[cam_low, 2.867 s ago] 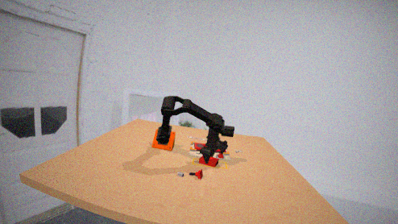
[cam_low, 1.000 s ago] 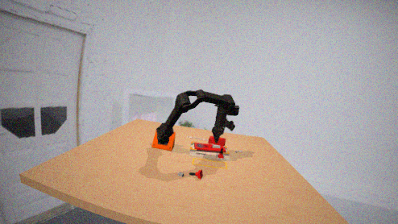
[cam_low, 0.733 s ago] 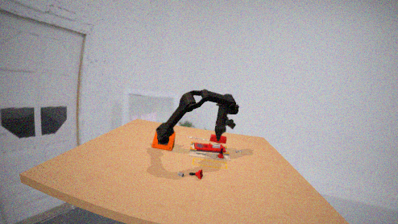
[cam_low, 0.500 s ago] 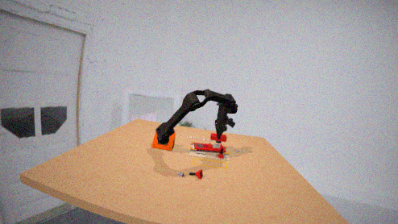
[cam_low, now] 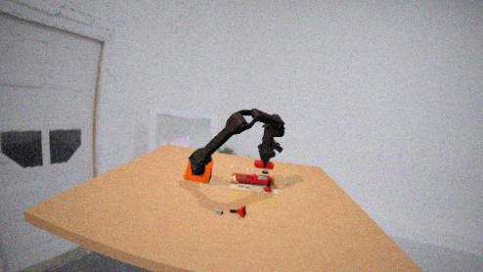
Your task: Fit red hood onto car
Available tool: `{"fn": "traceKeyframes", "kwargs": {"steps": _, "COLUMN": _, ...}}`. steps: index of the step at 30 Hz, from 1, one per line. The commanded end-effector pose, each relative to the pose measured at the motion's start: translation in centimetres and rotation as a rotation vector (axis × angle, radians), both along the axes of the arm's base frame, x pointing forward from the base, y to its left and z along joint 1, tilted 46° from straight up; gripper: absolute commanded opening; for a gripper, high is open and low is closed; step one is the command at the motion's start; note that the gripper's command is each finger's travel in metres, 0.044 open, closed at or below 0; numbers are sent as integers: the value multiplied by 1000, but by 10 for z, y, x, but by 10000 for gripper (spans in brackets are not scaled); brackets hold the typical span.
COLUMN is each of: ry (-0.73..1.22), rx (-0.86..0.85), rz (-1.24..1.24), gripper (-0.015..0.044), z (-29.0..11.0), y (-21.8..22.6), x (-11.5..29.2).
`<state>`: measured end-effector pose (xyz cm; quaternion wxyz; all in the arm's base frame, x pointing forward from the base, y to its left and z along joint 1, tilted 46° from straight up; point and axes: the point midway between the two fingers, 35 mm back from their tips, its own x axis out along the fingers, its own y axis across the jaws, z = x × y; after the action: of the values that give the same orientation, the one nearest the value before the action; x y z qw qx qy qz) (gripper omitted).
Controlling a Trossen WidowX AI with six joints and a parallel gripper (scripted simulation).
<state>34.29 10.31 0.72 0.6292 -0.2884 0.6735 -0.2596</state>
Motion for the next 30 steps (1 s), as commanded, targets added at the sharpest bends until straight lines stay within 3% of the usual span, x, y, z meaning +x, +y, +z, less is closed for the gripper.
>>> {"fn": "traceKeyframes", "kwargs": {"steps": 1, "ry": -5, "rx": 7, "rz": 4, "gripper": 0, "z": -1, "y": -1, "x": 1}}
{"fn": "traceKeyframes", "kwargs": {"steps": 12, "ry": -5, "rx": 6, "rz": 4, "gripper": 0, "z": -34, "y": -31, "x": 1}}
{"fn": "traceKeyframes", "kwargs": {"steps": 30, "ry": -5, "rx": 6, "rz": 4, "gripper": 0, "z": -35, "y": -31, "x": 2}}
